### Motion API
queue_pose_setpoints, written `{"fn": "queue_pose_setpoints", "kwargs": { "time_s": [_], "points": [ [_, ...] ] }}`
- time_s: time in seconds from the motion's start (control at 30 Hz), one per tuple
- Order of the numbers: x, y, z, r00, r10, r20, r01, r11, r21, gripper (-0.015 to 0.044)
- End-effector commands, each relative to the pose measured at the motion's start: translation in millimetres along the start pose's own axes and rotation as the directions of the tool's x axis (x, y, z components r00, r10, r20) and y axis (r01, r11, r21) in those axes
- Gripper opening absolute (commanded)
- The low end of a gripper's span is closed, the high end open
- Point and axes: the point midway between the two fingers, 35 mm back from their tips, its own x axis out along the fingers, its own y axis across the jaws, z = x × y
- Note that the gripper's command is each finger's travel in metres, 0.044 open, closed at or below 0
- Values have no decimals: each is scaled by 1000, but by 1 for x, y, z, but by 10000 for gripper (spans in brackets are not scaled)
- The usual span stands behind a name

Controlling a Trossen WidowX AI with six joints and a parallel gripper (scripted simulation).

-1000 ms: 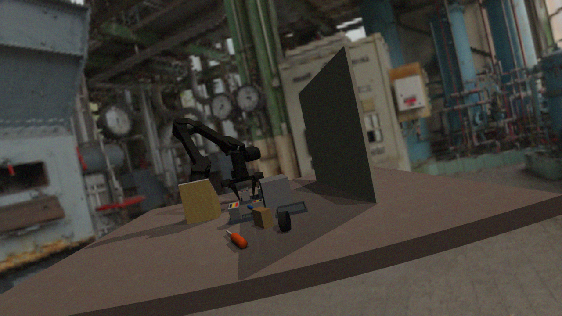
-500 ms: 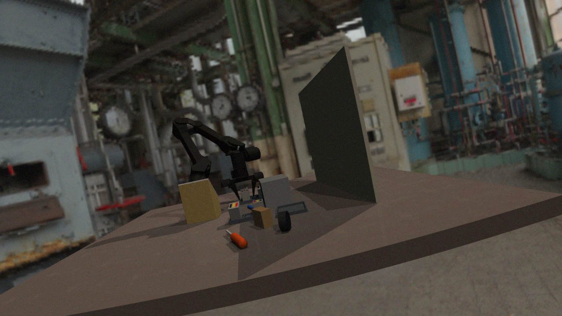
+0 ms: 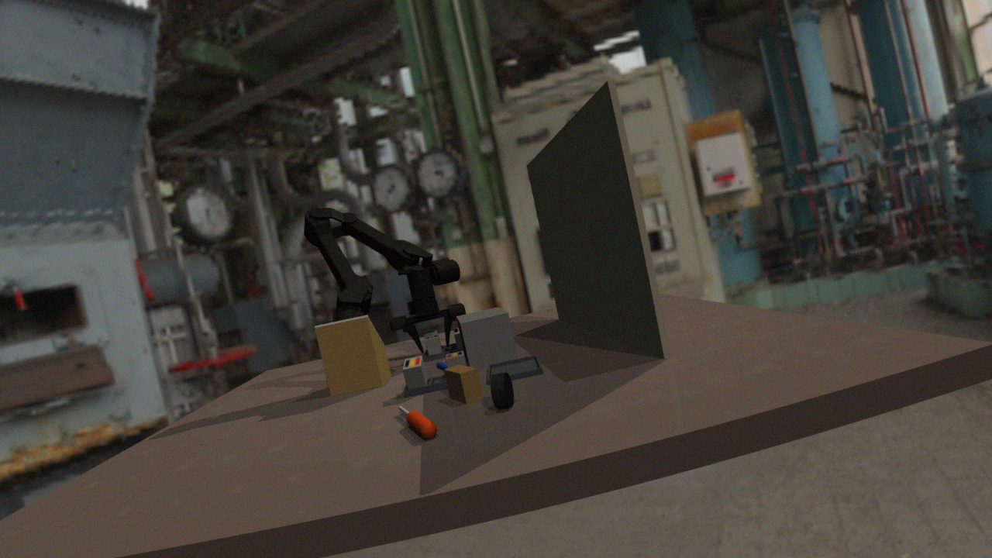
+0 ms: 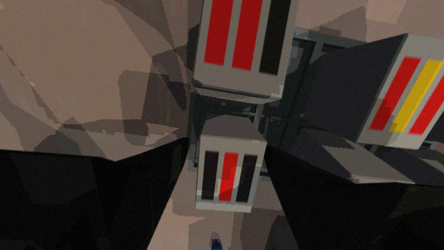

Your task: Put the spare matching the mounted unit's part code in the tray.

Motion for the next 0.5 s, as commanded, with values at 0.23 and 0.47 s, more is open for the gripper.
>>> {"fn": "queue_pose_setpoints", "kwargs": {
  "time_s": [0.23, 0.47],
  "points": [
    [0, 0, 0, 1000, 0, 0, 0, 1000, 0, 247],
    [0, 0, 0, 1000, 0, 0, 0, 1000, 0, 142]
  ]
}}
